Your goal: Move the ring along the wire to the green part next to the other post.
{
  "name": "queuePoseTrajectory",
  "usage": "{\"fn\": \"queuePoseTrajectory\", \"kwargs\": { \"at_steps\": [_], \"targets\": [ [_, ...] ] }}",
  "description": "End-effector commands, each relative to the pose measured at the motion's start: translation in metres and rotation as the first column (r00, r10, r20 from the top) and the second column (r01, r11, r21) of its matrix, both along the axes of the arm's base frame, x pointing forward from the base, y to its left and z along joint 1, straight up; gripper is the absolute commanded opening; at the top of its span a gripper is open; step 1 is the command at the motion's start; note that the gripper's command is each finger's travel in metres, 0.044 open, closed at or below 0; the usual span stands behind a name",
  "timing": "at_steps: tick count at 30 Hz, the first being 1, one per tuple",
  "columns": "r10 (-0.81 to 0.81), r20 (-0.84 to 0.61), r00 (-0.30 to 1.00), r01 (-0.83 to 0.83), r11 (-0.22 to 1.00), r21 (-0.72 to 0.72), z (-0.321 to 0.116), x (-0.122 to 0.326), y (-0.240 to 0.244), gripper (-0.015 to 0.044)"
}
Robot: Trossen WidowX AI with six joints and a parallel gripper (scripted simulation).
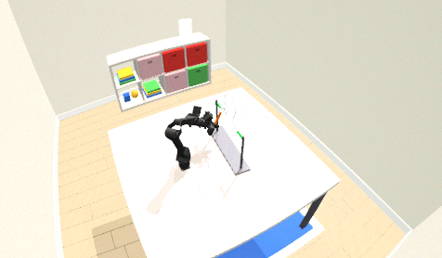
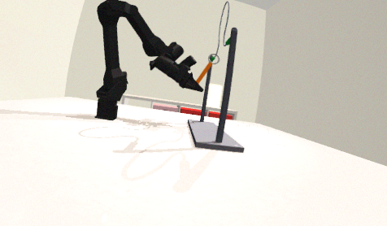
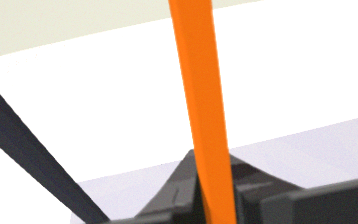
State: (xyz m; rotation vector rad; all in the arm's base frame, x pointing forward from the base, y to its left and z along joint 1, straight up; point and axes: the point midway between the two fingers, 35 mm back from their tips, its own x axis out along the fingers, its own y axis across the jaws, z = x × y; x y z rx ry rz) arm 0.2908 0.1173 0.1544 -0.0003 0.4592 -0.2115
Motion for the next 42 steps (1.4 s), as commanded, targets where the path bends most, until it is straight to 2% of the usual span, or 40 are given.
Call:
{"fn": "queuePoseTrajectory", "kwargs": {
  "at_steps": [1, 42],
  "targets": [
    [-0.006, 0.012, 1.000, 0.006, 1.000, 0.008, 0.005, 0.002, 0.005, -0.0150],
    [-0.007, 0.015, 1.000, 0.007, 1.000, 0.009, -0.006, 0.005, 0.034, -0.0150]
  ]
}}
